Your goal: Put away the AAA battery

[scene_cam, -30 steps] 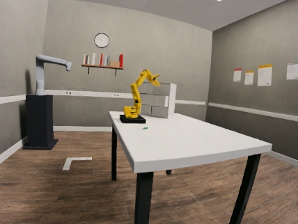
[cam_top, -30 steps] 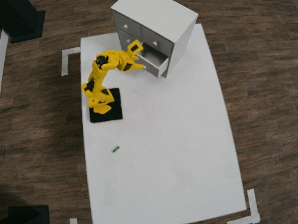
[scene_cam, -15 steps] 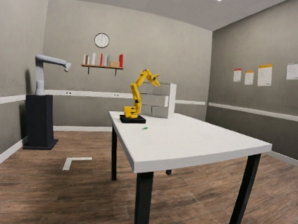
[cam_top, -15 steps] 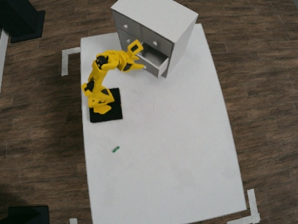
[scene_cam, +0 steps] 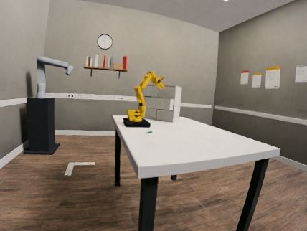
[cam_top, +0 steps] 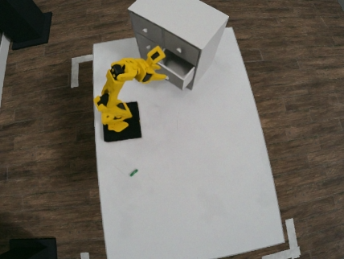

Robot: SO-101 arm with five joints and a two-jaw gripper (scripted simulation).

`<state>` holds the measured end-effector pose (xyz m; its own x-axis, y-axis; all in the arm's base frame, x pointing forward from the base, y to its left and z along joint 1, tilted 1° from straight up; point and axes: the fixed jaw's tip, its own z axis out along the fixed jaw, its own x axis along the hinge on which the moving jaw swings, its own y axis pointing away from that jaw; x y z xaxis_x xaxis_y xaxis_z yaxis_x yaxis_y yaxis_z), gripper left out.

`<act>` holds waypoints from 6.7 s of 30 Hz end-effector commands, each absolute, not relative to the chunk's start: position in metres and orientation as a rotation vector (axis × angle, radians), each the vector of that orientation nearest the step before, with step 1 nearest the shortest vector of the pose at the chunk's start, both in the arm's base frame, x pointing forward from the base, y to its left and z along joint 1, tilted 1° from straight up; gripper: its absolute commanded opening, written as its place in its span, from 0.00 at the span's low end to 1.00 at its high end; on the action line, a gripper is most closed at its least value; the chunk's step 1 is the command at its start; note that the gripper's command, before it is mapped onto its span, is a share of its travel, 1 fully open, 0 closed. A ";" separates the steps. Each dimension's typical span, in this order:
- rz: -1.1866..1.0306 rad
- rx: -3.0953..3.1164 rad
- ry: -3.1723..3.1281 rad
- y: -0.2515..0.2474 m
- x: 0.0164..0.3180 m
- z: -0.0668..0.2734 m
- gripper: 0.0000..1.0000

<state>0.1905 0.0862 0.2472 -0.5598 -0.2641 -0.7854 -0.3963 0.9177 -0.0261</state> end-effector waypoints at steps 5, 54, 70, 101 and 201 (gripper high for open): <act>0.199 -0.472 2.222 0.088 0.189 0.242 0.21; 0.117 -0.545 2.561 0.062 0.136 0.099 0.21; 0.117 -0.545 2.561 0.062 0.136 0.099 0.21; 0.313 -0.435 1.879 0.100 0.183 0.147 0.21; 0.349 -0.493 1.868 0.127 0.207 0.123 0.21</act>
<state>0.2073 0.1242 0.1212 -0.3015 -0.1708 -0.9380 -0.4869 0.8735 -0.0025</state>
